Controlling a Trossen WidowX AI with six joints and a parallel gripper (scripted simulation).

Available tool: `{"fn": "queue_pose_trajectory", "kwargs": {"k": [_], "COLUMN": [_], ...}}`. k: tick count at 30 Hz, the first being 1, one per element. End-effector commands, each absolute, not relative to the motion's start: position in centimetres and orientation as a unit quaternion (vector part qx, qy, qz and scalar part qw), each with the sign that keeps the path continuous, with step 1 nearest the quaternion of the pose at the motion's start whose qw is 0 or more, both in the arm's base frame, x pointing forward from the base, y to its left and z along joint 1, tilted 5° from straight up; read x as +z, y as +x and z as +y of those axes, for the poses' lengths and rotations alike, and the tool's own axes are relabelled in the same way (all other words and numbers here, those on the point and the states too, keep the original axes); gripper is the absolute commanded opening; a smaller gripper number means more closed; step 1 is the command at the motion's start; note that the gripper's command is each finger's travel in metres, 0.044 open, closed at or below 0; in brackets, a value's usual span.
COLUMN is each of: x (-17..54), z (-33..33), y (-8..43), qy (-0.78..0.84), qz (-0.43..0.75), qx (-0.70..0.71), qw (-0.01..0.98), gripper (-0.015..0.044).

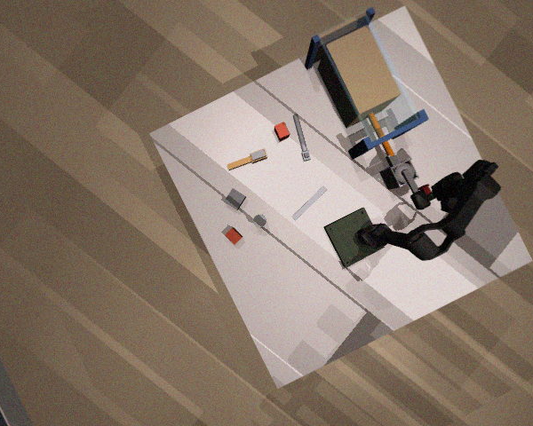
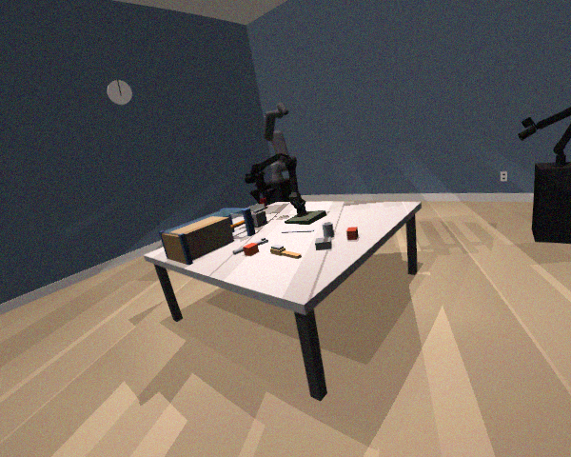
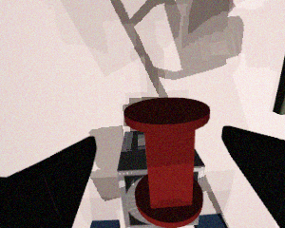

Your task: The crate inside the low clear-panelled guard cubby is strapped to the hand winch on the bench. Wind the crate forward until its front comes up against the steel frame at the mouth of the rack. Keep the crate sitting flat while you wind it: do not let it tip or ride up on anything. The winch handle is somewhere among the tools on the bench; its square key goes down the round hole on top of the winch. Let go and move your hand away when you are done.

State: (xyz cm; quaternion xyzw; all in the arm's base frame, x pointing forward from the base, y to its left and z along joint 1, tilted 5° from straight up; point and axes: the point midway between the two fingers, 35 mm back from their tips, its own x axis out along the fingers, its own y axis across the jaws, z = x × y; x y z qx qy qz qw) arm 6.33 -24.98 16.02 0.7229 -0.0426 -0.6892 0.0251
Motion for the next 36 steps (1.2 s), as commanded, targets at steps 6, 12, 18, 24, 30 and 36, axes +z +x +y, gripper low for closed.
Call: {"fn": "queue_pose_trajectory", "kwargs": {"k": [6,12,18,24,30,36], "x": [15.49,15.49,15.49,15.49,15.22,15.17], "z": [-24.93,-24.93,-24.93,-24.93,-24.87,-24.86], "y": [6.33,6.33,6.33,6.33,6.31,6.31], "qy": [0.723,0.723,0.723,0.723,0.722,0.722], "qz": [-0.041,-0.041,-0.041,-0.041,-0.04,-0.04], "qx": [-0.689,-0.689,-0.689,-0.689,-0.69,-0.69], "qw": [0.024,0.024,0.024,0.024,0.026,0.027], "gripper": [0.0387,0.023,0.0072,0.0,0.0,0.0]}}
